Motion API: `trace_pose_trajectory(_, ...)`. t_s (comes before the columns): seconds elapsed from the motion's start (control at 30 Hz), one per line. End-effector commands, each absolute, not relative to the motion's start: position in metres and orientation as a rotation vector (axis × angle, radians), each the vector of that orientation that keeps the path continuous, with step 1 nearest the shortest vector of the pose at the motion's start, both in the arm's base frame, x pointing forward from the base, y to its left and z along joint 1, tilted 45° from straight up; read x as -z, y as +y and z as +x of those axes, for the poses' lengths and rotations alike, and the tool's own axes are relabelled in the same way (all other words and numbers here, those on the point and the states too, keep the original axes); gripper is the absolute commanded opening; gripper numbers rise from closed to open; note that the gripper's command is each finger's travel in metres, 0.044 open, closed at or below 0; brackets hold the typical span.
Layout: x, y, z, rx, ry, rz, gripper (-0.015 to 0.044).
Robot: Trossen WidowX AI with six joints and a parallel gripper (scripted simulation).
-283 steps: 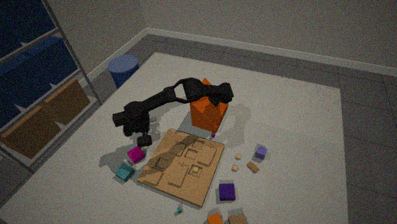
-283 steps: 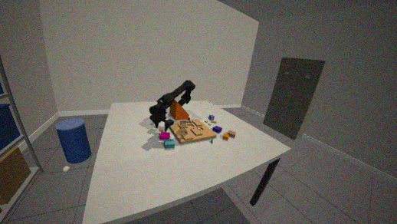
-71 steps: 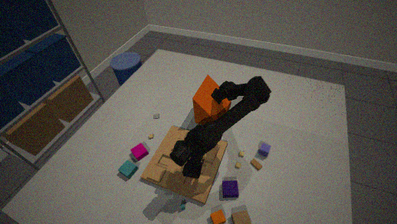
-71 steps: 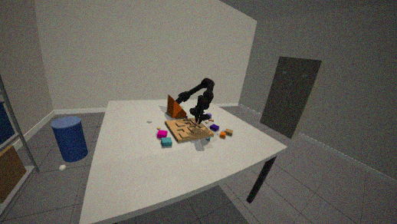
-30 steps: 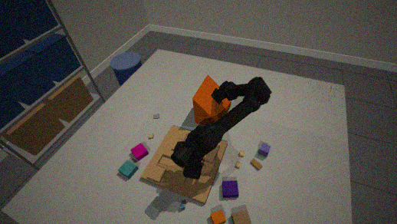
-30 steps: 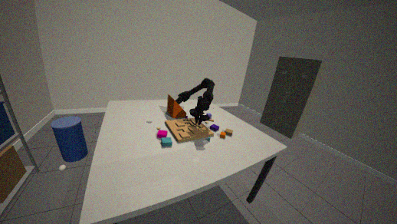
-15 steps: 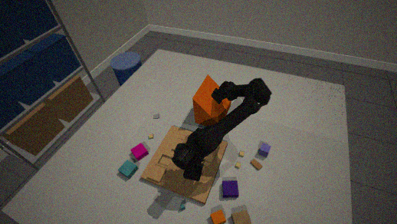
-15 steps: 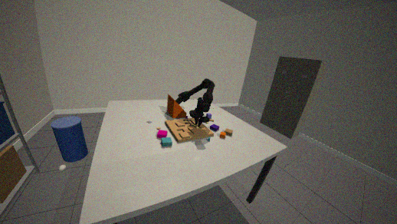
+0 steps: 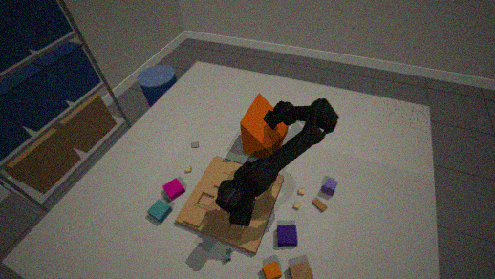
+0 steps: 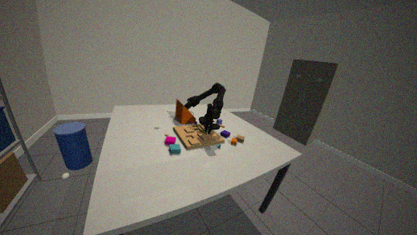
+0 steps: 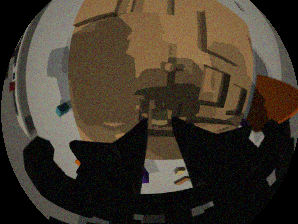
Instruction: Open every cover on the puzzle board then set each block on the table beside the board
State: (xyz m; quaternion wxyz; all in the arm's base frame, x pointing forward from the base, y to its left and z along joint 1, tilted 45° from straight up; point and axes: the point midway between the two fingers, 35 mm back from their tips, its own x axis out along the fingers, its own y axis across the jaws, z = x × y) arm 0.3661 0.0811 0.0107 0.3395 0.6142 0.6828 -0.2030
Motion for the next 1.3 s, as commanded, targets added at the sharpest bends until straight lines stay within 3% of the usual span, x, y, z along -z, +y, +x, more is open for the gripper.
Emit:
trace_pose_trajectory(0.0,-0.009,0.083,0.366,0.529,1.781,1.605,0.0144)
trace_pose_trajectory(0.4,-0.003,0.089,0.365,0.528,1.781,1.605,0.0144)
trace_pose_trajectory(0.73,-0.004,0.088,0.366,0.527,1.776,1.600,0.0080)
trace_pose_trajectory(1.27,-0.015,0.076,0.367,0.529,1.777,1.601,0.0080)
